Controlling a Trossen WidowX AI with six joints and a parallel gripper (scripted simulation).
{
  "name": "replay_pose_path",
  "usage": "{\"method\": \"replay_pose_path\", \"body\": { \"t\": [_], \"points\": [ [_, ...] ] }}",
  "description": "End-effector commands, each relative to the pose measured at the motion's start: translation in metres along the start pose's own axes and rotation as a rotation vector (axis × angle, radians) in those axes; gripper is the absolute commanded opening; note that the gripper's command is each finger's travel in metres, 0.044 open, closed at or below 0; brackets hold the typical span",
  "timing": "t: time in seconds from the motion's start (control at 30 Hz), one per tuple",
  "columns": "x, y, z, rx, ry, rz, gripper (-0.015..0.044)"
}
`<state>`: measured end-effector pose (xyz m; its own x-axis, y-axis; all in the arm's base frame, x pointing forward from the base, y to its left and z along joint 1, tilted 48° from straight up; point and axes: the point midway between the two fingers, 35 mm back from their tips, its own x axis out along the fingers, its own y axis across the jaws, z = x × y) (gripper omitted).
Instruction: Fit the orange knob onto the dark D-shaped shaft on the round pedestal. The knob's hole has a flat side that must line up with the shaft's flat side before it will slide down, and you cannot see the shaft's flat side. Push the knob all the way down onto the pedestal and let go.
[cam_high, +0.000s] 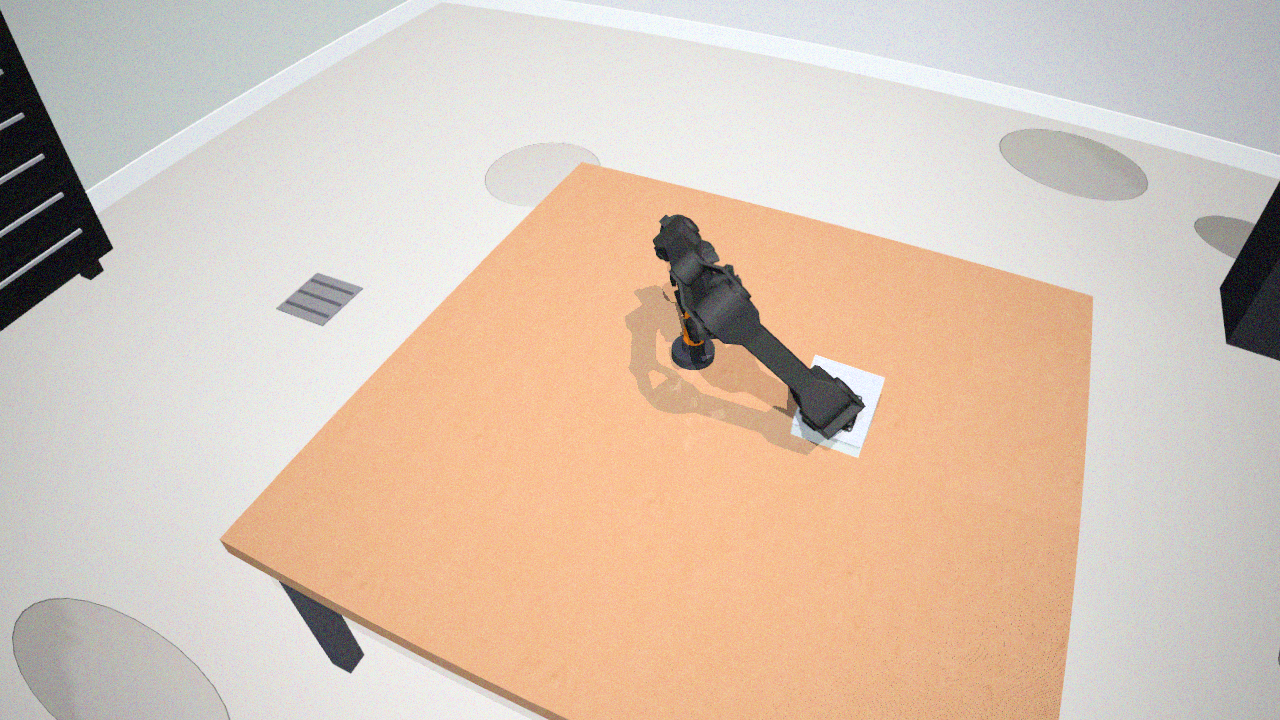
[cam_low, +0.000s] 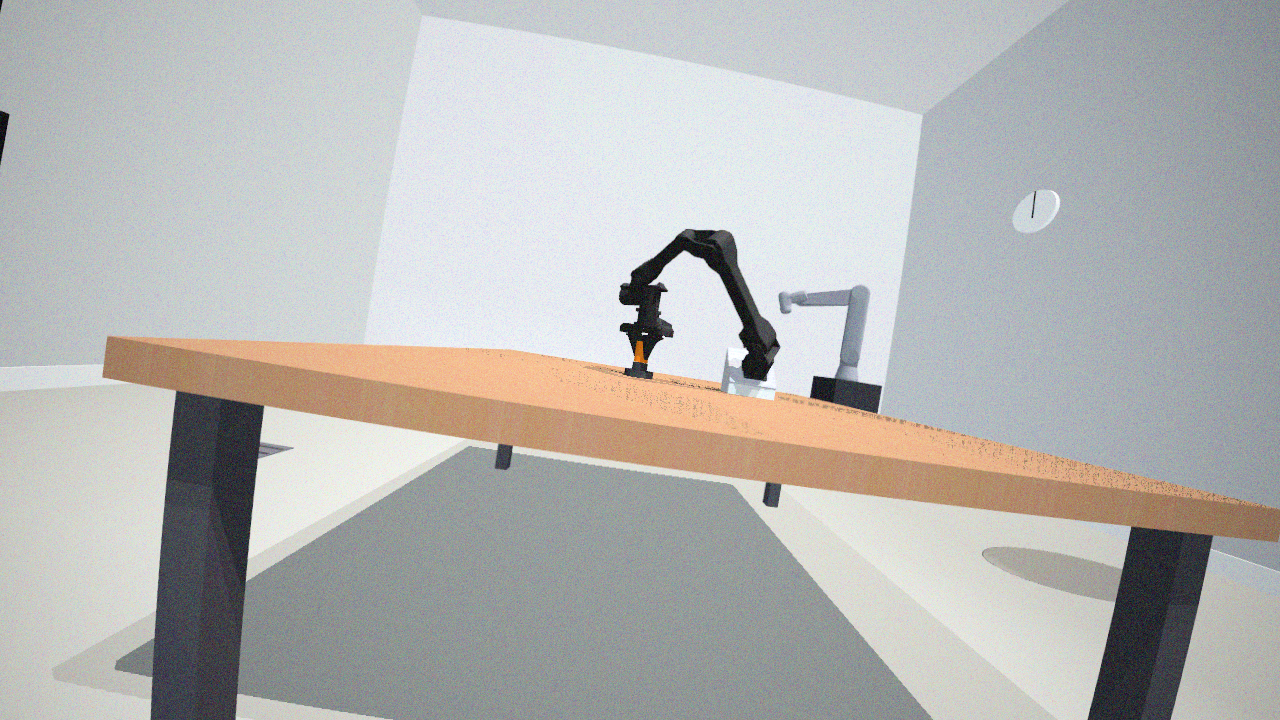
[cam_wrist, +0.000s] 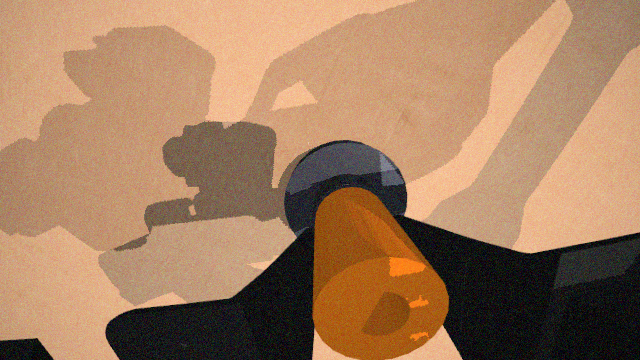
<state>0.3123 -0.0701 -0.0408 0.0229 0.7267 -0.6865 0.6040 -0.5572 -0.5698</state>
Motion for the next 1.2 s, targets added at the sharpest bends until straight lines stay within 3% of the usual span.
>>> {"method": "replay_pose_path", "body": {
  "t": [0.0, 0.2, 0.77, 0.97, 1.17],
  "points": [
    [0.000, 0.000, 0.000, 0.000, 0.000, 0.000, 0.0000],
    [0.000, 0.000, 0.000, 0.000, 0.000, 0.000, 0.0000],
    [0.000, 0.000, 0.000, 0.000, 0.000, 0.000, 0.0440],
    [-0.002, 0.000, 0.000, 0.000, 0.000, 0.000, 0.0440],
    [-0.076, 0.003, 0.000, 0.001, -0.003, 0.003, 0.0440]
  ]
}}
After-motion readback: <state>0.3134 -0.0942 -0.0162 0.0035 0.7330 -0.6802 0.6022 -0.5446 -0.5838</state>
